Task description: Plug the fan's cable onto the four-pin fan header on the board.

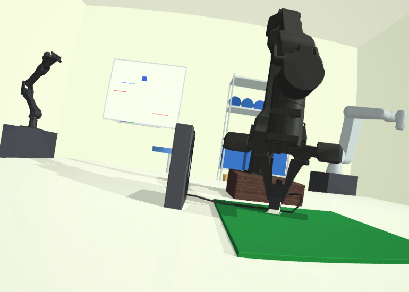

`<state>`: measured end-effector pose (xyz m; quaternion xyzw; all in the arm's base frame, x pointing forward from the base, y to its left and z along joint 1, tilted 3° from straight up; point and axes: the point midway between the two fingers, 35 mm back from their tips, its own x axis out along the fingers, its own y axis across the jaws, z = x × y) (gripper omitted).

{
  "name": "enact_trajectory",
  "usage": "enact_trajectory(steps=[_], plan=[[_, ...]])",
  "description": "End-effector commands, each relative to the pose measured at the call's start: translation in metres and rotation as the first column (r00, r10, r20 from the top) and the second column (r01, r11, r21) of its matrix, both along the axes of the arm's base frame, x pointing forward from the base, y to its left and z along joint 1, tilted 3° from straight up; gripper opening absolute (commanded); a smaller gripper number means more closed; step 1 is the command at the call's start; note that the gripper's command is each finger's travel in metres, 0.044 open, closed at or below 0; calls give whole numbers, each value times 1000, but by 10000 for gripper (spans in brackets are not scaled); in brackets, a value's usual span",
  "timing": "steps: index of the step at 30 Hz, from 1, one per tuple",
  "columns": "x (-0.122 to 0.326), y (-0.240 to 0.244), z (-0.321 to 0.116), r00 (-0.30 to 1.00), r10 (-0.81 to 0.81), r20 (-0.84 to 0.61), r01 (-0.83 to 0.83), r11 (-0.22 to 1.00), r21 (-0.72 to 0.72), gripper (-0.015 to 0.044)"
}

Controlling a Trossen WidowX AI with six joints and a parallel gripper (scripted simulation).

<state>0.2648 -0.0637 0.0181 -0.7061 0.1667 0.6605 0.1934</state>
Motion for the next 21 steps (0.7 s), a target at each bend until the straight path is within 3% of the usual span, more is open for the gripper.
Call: enact_trajectory(steps=[1, 10, 13, 17, 21], plan=[[0, 0, 0, 1000, 0, 0, 0, 1000, 0, 26], [0, 0, 0, 1000, 0, 0, 0, 1000, 0, 260], [0, 0, 3, 1000, 0, 0, 0, 1000, 0, 260], [-3, -2, 52, 1000, -3, 0, 3, 1000, 6, 260], [-4, -2, 55, 1000, -4, 0, 4, 1000, 7, 260]])
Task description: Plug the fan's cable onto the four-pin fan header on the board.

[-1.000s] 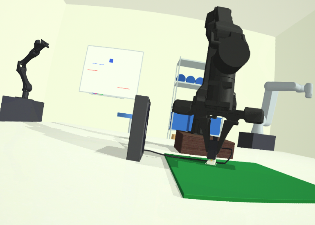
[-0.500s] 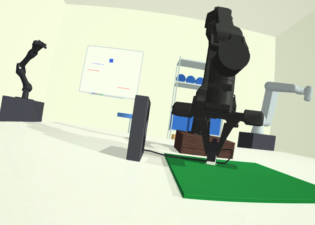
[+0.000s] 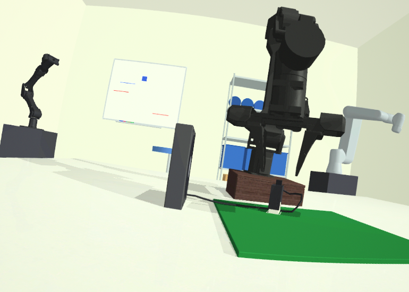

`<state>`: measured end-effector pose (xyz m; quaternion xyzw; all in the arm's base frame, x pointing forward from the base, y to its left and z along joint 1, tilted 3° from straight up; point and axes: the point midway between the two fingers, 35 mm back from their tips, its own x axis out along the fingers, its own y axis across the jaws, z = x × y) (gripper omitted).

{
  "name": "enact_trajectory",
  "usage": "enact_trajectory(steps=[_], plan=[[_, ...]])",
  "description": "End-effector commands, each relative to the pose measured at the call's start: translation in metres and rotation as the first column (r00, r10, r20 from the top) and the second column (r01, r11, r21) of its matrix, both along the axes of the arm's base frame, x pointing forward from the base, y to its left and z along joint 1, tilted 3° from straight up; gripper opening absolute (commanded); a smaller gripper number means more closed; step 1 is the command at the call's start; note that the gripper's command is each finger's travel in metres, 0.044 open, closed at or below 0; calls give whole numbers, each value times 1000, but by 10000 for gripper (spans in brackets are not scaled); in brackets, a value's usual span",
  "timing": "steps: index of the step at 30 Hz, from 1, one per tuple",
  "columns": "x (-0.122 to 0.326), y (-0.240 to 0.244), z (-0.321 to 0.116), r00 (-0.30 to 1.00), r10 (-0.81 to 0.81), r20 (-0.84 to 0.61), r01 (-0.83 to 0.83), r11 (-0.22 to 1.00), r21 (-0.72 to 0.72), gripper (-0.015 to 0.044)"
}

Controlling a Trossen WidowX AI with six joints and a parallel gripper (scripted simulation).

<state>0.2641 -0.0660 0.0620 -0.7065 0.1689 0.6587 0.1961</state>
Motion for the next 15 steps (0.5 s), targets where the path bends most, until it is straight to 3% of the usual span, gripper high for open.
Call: enact_trajectory(steps=[1, 6, 15], plan=[[-3, 1, 11, 1000, 4, -3, -4, 1000, 7, 260], [5, 2, 13, 1000, 4, -3, -4, 1000, 7, 260], [105, 29, 23, 1000, 4, 5, -4, 1000, 9, 260]])
